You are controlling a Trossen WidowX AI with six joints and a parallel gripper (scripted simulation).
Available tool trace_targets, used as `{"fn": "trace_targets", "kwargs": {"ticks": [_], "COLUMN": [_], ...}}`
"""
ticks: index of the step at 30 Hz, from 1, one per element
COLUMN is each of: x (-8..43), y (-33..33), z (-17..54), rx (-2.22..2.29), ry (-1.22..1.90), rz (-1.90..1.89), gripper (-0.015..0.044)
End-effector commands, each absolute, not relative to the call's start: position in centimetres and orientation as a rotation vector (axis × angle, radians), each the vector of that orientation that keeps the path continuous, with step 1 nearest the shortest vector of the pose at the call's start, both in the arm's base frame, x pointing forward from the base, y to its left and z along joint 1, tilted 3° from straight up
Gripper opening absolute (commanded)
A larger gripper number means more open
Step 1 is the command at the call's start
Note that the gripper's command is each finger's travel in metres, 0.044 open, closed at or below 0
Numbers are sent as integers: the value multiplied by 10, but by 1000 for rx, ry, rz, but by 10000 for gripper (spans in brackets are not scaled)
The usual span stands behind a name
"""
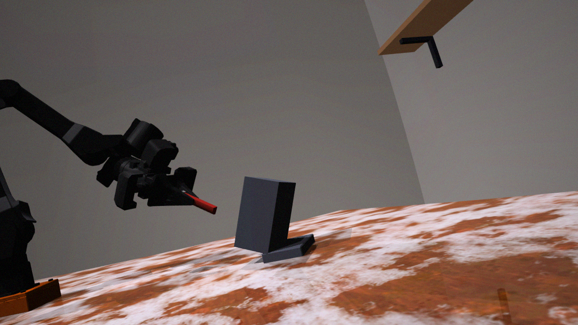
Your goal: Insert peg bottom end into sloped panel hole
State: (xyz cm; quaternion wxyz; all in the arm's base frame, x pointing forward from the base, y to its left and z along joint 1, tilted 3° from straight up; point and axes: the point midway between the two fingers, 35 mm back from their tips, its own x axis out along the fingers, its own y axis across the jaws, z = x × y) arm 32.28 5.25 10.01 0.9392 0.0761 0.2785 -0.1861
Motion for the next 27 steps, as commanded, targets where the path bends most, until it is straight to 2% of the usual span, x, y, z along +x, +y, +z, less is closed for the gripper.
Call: {"fn": "trace_targets", "kwargs": {"ticks": [1, 27], "x": [321, 323], "y": [55, 67], "z": [102, 101], "rx": [137, 73], "ry": [547, 466], "rz": [-367, -311], "gripper": [0, 0]}}
